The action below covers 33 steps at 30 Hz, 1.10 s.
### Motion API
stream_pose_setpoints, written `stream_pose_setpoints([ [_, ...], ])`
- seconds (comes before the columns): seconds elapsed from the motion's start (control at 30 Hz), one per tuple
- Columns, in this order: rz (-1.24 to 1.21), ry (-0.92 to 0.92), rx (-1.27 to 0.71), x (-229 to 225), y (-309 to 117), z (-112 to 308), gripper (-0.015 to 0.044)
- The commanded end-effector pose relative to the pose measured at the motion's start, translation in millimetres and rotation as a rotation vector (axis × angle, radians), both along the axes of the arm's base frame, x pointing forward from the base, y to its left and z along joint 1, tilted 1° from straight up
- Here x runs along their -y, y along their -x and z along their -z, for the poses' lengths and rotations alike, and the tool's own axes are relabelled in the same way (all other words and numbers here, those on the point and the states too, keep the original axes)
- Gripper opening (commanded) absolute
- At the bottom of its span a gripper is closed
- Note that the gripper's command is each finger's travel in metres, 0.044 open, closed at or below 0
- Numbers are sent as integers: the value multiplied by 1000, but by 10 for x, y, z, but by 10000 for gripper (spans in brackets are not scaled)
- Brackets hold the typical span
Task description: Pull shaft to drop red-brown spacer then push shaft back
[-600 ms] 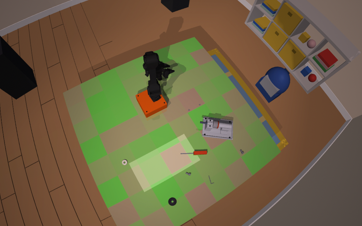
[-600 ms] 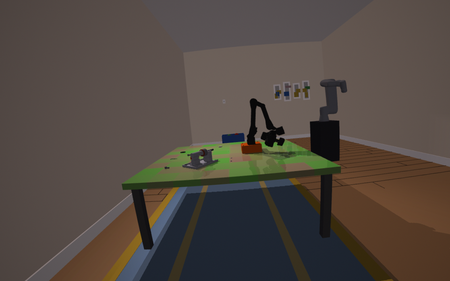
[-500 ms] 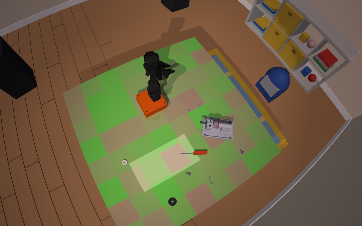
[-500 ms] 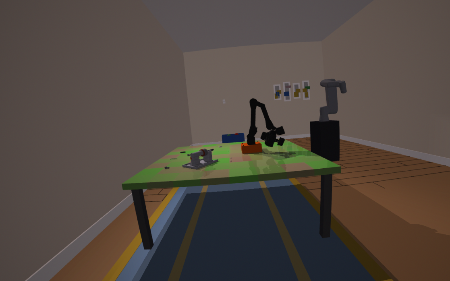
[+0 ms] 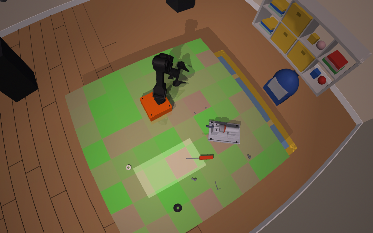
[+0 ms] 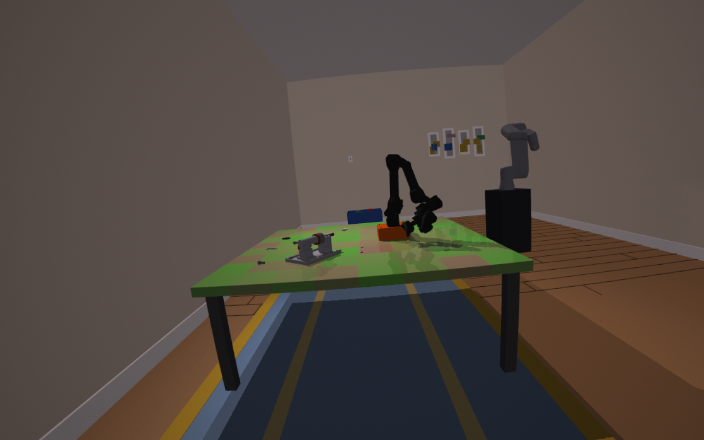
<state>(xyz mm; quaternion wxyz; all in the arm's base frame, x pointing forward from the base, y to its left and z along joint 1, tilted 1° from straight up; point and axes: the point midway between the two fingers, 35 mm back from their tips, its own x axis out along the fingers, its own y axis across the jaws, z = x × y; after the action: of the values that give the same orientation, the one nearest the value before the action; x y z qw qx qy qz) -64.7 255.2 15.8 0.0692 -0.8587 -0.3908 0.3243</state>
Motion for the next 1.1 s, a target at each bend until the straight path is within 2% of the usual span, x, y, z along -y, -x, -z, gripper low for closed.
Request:
stream_pose_setpoints([
  [0.0, 383, -166, -434, -146, -358, 121, 440],
  [0.37, 1345, -765, -1323, -303, -1326, 250, 440],
  [0.67, 1863, -1236, -1794, -266, -1892, 210, 440],
  [1.07, 2408, -1914, -2337, 28, -2625, 119, 440],
])
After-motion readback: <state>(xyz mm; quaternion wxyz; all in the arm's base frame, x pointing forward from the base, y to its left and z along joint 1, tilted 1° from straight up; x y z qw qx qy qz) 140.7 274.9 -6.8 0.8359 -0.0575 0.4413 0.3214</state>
